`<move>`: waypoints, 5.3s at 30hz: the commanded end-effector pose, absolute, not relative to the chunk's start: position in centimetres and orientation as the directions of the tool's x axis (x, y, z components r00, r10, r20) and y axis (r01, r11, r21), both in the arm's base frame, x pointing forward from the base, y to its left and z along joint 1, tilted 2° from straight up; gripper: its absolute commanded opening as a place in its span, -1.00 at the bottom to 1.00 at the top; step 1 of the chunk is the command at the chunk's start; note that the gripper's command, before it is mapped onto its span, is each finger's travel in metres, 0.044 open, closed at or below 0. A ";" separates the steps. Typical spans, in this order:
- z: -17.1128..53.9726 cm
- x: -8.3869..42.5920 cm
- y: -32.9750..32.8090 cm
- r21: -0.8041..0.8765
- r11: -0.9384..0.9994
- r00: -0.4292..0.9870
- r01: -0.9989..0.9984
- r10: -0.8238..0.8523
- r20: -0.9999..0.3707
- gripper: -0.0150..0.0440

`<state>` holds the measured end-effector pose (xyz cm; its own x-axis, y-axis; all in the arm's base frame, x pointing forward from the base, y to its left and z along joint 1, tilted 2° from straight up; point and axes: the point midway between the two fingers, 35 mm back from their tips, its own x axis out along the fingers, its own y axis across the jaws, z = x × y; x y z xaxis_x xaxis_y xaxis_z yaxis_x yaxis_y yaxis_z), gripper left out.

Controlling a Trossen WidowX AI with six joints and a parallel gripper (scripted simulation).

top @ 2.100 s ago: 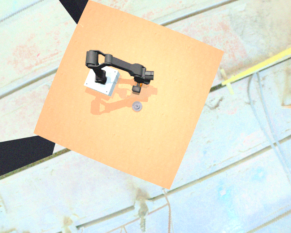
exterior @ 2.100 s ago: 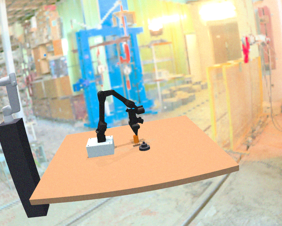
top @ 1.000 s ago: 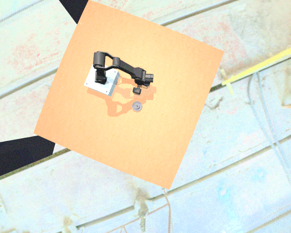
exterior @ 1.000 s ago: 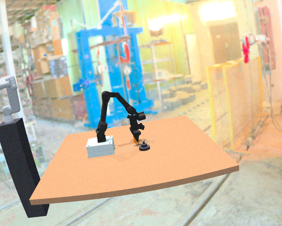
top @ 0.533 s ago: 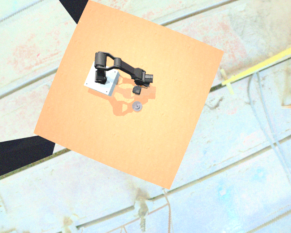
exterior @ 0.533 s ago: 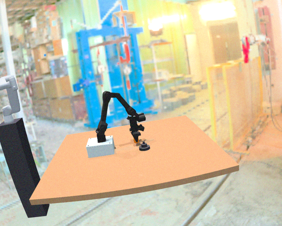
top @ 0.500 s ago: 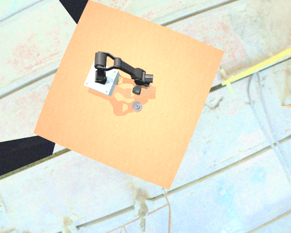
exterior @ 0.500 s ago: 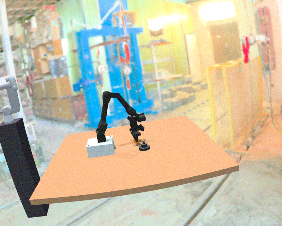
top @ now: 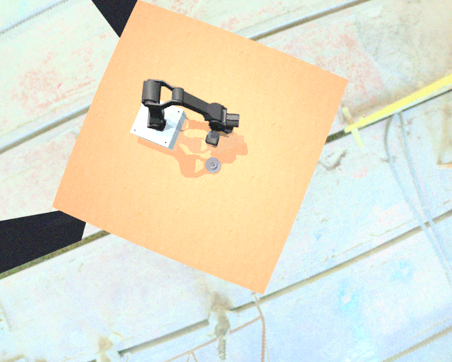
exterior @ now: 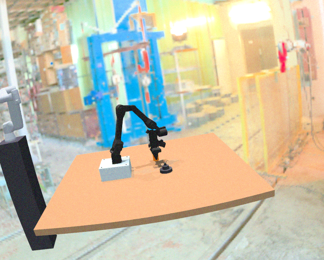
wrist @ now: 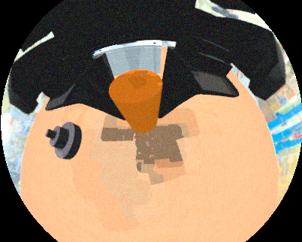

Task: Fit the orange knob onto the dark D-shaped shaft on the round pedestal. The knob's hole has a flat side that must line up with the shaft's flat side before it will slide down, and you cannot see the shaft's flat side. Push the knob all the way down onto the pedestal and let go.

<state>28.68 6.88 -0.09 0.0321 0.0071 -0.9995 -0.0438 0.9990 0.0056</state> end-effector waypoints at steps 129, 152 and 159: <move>3.3 31.7 -11.3 -0.003 0.999 0.062 -0.038 0.000 -0.998 -0.49; 3.6 32.3 -11.5 -0.016 0.970 0.062 -0.244 0.000 -0.998 -0.49; 3.2 32.5 -11.5 -0.016 0.970 0.062 -0.244 0.000 -0.998 -0.49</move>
